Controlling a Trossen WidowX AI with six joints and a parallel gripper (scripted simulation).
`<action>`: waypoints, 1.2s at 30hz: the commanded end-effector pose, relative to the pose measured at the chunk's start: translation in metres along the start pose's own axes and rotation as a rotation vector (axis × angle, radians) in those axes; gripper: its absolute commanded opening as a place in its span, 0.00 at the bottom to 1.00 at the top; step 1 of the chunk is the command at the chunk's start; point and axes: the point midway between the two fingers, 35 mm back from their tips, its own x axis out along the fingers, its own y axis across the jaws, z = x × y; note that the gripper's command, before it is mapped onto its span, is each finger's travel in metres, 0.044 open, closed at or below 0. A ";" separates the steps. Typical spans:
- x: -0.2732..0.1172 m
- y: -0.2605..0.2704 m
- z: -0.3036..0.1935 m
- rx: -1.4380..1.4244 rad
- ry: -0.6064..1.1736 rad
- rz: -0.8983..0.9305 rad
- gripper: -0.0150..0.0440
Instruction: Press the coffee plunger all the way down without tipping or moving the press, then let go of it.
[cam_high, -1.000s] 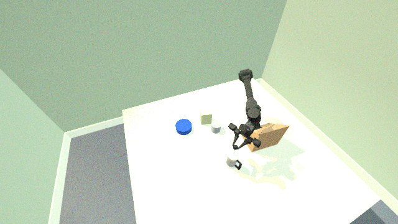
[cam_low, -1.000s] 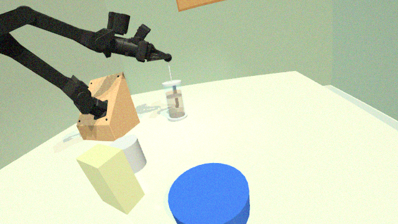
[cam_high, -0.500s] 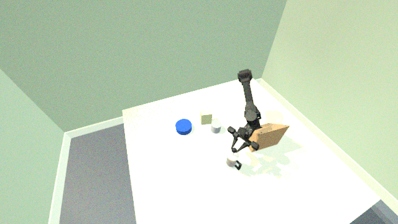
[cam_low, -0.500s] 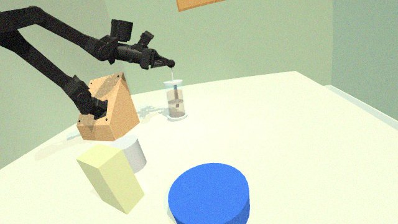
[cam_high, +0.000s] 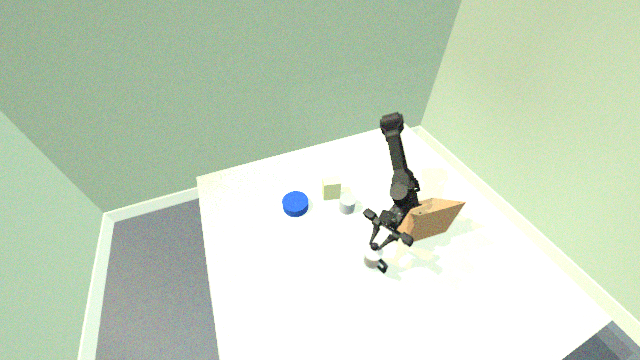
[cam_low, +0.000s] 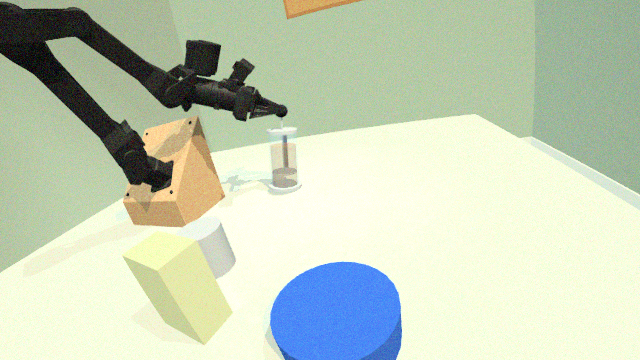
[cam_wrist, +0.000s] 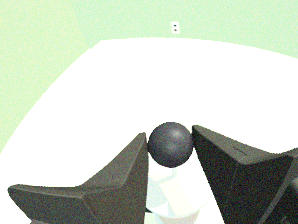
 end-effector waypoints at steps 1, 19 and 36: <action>0.005 -0.001 -0.015 -0.025 0.047 -0.002 0.45; 0.008 0.001 -0.011 -0.024 0.046 -0.003 0.45; 0.008 0.002 -0.006 -0.018 0.032 -0.002 0.45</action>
